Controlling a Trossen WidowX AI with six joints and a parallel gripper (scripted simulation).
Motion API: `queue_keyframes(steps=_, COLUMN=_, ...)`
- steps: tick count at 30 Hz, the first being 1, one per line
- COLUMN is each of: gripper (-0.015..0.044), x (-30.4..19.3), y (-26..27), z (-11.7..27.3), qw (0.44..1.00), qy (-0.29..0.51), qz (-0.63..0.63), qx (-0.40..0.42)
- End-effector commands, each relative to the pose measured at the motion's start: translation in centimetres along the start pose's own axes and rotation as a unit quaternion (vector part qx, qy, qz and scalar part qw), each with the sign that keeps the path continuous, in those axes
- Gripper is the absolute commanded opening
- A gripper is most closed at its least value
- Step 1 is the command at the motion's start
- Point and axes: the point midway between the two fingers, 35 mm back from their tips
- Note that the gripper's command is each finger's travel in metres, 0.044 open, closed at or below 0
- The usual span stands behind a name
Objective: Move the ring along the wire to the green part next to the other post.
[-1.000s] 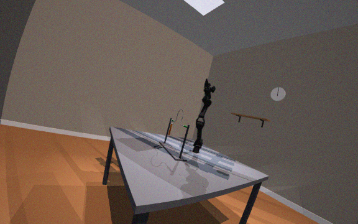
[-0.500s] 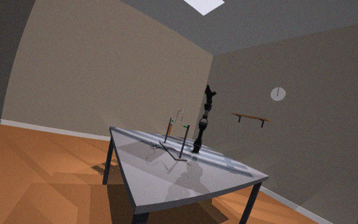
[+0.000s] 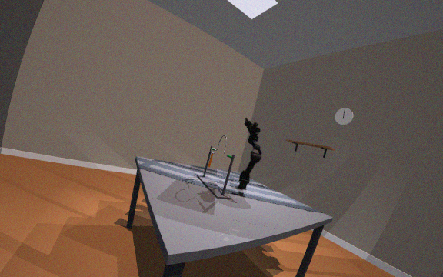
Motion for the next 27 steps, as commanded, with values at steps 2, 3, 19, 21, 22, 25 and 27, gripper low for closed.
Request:
queue_keyframes(steps=2, gripper=0.016, x=-6.8, y=-3.3, z=2.0, qw=0.996, qy=0.092, qz=-0.007, qx=-0.021)
queue_keyframes(steps=3, gripper=0.016, x=-8.1, y=-3.7, z=2.4, qw=0.994, qy=0.109, qz=-0.01, qx=-0.022)
queue_keyframes(steps=19, gripper=0.016, x=-28.3, y=-4.4, z=14.2, qw=0.925, qy=0.374, qz=-0.045, qx=0.058)
queue_keyframes(steps=21, gripper=0.016, x=-30.4, y=-3.8, z=16.4, qw=0.911, qy=0.401, qz=-0.051, qx=0.078)
queue_keyframes(steps=22, gripper=0.016, x=-31.3, y=-3.4, z=17.5, qw=0.904, qy=0.414, qz=-0.054, qx=0.088)
queue_keyframes(steps=25, gripper=0.016, x=-33.9, y=-2.1, z=20.9, qw=0.882, qy=0.45, qz=-0.065, qx=0.123)
queue_keyframes(steps=27, gripper=0.016, x=-35.4, y=-1.0, z=23.3, qw=0.866, qy=0.471, qz=-0.074, qx=0.148)
Point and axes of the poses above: the point midway between the two fingers, 35 mm back from their tips, its own z axis back along the fingers, its own y axis across the jaws, x = y × z, and after that the axes turned 13 degrees about -z, right-handed
